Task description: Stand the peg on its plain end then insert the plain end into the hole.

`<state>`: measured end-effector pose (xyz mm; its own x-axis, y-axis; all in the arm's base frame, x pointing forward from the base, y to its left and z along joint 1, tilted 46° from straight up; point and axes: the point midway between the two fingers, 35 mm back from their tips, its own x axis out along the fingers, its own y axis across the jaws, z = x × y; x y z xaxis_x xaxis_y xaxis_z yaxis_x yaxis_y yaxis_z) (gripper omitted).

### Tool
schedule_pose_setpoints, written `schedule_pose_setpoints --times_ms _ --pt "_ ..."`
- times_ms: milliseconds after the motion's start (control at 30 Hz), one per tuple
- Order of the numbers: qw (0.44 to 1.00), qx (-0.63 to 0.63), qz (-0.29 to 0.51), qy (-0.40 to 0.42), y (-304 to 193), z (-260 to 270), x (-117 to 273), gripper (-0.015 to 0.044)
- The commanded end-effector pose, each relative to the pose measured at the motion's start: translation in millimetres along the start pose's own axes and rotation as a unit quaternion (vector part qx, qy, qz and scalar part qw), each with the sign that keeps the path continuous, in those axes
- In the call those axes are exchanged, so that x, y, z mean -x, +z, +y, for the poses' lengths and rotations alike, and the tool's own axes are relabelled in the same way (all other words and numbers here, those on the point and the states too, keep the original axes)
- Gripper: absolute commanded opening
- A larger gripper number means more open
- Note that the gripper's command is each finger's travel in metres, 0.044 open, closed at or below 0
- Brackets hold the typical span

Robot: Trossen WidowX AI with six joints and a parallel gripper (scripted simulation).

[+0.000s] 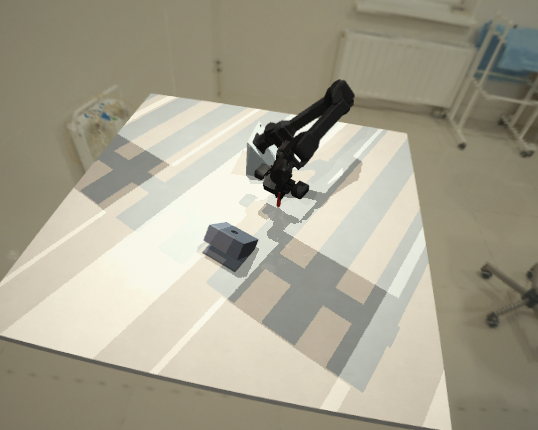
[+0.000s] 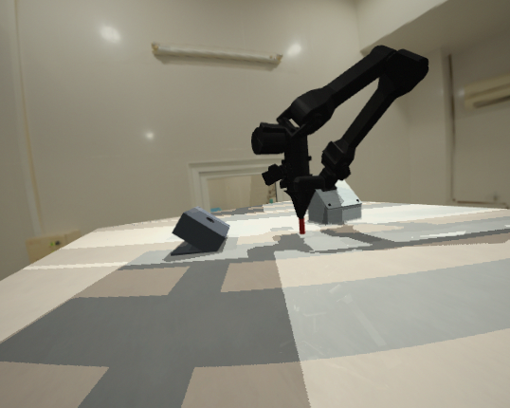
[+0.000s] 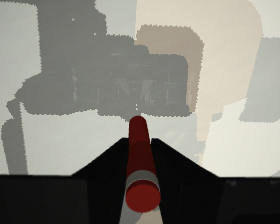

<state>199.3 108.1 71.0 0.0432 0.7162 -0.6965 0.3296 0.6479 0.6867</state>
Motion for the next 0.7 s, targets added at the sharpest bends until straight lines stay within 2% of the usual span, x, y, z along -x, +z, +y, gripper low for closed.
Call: schedule_pose_setpoints --times_ms 0,667 --pt "1.000 0.003 -0.003 -0.001 3 1 11 0.0000" --pt "1.000 0.000 0.000 0.002 5 -3 67 0.0000"
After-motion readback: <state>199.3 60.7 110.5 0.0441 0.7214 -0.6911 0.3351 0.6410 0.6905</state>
